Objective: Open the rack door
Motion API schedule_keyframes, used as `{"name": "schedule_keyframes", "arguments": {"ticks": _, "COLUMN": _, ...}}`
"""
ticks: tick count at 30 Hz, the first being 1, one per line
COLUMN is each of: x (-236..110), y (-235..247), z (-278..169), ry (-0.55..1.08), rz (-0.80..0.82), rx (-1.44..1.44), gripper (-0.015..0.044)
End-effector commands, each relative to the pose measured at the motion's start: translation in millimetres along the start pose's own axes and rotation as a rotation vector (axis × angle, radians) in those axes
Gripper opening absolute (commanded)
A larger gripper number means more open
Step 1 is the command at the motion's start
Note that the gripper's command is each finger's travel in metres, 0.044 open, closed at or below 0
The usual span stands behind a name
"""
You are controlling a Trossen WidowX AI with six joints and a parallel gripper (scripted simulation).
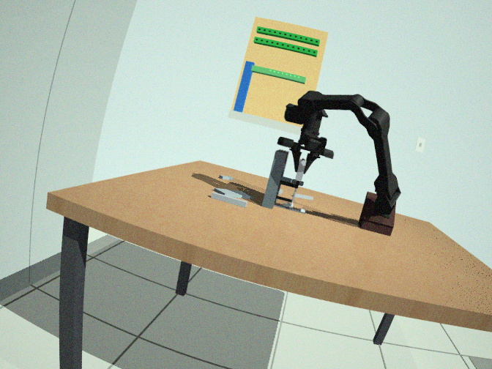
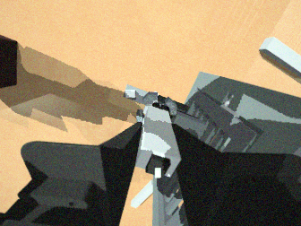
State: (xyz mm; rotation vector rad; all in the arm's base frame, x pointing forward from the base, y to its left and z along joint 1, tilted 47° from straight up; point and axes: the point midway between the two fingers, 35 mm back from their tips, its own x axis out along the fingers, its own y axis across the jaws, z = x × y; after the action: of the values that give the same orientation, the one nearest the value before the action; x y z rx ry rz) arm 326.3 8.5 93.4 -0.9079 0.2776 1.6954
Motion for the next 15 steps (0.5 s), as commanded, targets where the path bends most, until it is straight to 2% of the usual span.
{"name": "schedule_keyframes", "arguments": {"ticks": 1, "x": 1.3, "y": -0.7, "z": 1.2, "ry": -0.002, "rz": 0.002, "rx": -0.031, "gripper": 0.0012}}
{"name": "schedule_keyframes", "arguments": {"ticks": 3, "x": 1.3, "y": -0.7, "z": 1.2, "ry": -0.002, "rz": 0.002, "rx": -0.031, "gripper": 0.0012}}
{"name": "schedule_keyframes", "arguments": {"ticks": 13, "x": 1.3, "y": -0.7, "z": 1.2, "ry": -0.002, "rz": 0.002, "rx": -0.031, "gripper": 0.0274}}
{"name": "schedule_keyframes", "arguments": {"ticks": 15, "x": 1.3, "y": -0.7, "z": 1.2, "ry": -0.002, "rz": 0.002, "rx": -0.023, "gripper": 0.0283}}
